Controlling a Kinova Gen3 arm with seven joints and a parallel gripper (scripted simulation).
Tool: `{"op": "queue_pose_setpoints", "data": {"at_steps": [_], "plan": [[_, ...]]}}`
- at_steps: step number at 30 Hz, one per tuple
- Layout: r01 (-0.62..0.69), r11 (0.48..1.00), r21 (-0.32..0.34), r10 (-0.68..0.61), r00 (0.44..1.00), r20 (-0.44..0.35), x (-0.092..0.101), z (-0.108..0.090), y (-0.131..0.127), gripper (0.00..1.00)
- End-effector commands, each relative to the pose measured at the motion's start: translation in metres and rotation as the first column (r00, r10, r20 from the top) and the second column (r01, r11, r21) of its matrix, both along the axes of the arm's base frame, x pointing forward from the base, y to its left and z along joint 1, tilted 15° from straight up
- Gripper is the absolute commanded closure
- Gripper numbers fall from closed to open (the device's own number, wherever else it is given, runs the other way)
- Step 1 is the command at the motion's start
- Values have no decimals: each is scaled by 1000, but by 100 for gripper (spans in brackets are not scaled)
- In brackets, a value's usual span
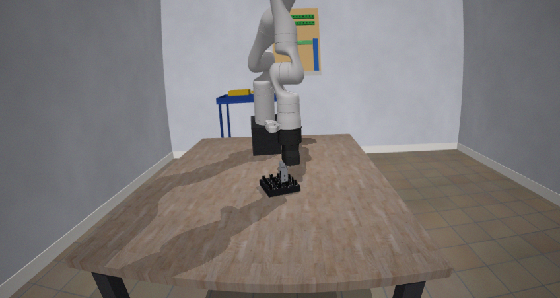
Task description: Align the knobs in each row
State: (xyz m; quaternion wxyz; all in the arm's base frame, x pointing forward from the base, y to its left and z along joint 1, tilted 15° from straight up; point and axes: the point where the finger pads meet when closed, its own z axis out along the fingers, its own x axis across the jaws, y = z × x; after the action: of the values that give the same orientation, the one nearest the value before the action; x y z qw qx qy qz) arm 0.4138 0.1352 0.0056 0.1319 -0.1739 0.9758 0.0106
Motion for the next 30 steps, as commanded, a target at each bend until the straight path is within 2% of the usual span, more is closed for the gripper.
{"op": "queue_pose_setpoints", "data": {"at_steps": [1,19,20,30], "plan": [[62,998,14,-62,998,-2,3,0,3,70],[94,995,23,-93,996,-5,3,0,3,70],[94,995,23,-93,996,-5,3,0,3,54],[94,995,22,-94,996,-6,2,0,2,54]]}}
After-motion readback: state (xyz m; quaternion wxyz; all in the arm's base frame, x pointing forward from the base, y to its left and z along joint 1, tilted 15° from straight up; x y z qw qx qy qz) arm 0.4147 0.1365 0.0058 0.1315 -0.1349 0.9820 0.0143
